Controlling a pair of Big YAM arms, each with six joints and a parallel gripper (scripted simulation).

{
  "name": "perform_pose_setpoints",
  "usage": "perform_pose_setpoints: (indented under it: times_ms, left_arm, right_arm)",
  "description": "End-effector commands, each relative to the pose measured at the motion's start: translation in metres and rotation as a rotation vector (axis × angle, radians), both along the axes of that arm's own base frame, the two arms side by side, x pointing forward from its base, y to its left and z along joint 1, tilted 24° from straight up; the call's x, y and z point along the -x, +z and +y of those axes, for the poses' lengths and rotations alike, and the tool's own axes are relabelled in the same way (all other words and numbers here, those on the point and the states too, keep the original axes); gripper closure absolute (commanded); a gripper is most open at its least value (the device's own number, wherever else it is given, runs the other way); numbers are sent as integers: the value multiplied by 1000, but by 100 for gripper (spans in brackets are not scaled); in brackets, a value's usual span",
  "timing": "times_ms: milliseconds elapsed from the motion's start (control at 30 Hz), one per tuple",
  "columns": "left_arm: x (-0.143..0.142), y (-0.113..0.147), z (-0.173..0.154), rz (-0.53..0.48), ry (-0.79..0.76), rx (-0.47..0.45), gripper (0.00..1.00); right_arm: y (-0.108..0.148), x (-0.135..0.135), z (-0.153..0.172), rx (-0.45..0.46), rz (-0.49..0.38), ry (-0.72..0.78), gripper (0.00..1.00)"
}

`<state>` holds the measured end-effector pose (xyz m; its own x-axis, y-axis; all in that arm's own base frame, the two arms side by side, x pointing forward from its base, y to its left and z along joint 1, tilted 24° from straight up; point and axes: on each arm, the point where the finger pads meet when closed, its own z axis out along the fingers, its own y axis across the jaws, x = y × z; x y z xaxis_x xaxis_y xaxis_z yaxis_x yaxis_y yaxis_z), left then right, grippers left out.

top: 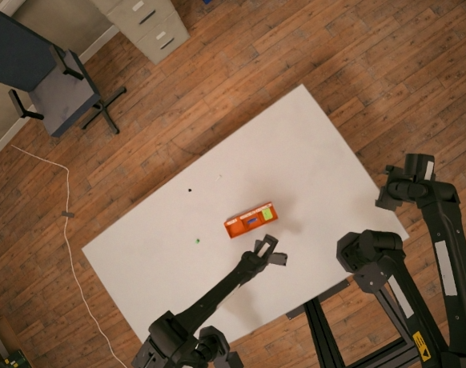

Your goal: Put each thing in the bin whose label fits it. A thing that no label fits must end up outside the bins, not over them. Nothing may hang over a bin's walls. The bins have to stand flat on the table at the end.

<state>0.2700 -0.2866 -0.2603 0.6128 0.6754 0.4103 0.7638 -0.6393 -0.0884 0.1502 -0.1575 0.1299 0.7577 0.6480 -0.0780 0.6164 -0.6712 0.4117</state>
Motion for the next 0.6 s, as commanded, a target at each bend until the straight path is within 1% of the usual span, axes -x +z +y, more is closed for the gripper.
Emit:
perform_pose_setpoints:
  times_ms: [0,567]
  left_arm:
    - [-13,16,-31,-33,-5,55,80]
    - [-13,17,-34,-33,-8,56,80]
  right_arm:
    - [2,4,1,-6,3,-11,0]
    - [2,4,1,-6,3,-11,0]
